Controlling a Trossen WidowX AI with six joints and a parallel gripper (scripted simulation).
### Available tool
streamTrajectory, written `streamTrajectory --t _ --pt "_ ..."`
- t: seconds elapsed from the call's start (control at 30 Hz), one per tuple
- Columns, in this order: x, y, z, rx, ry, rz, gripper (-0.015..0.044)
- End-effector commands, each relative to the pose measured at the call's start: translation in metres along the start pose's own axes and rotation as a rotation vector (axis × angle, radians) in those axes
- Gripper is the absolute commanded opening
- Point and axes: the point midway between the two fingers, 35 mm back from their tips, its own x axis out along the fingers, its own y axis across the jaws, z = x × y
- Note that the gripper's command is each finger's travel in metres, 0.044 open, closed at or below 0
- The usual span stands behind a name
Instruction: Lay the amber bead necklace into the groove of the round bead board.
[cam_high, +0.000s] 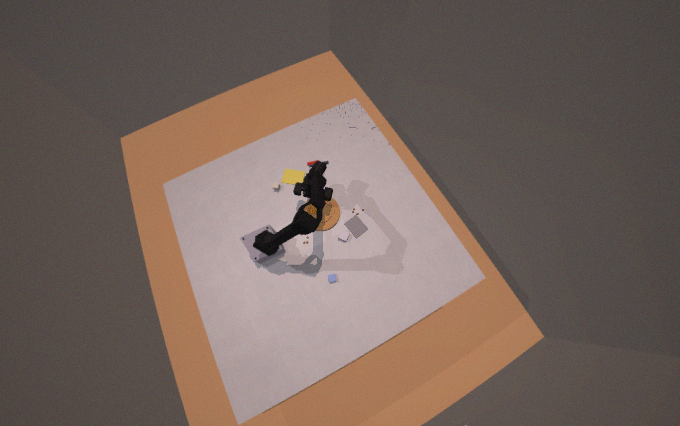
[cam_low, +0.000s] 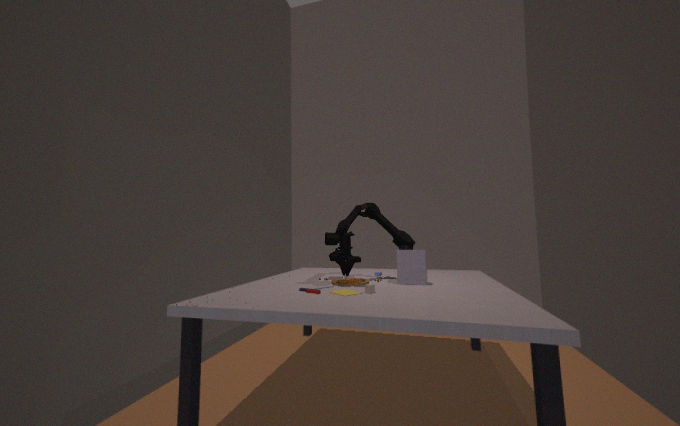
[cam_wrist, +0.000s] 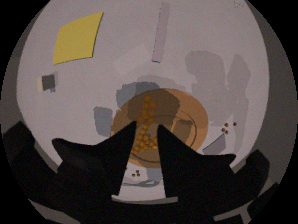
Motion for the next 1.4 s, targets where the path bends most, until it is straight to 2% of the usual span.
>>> streamTrajectory --t 0.0,0.33,0.5,0.67,1.37 --pt "-0.008 0.003 0.024 -0.285 -0.004 0.004 0.0120" --pt "-0.008 0.003 0.024 -0.285 -0.004 0.004 0.0120" --pt "0.008 0.003 0.024 -0.284 -0.004 0.004 0.0120" --pt "0.000 0.002 0.026 -0.276 -0.012 0.000 0.0120" --pt "0.032 0.003 0.024 -0.284 -0.003 0.003 0.0120"
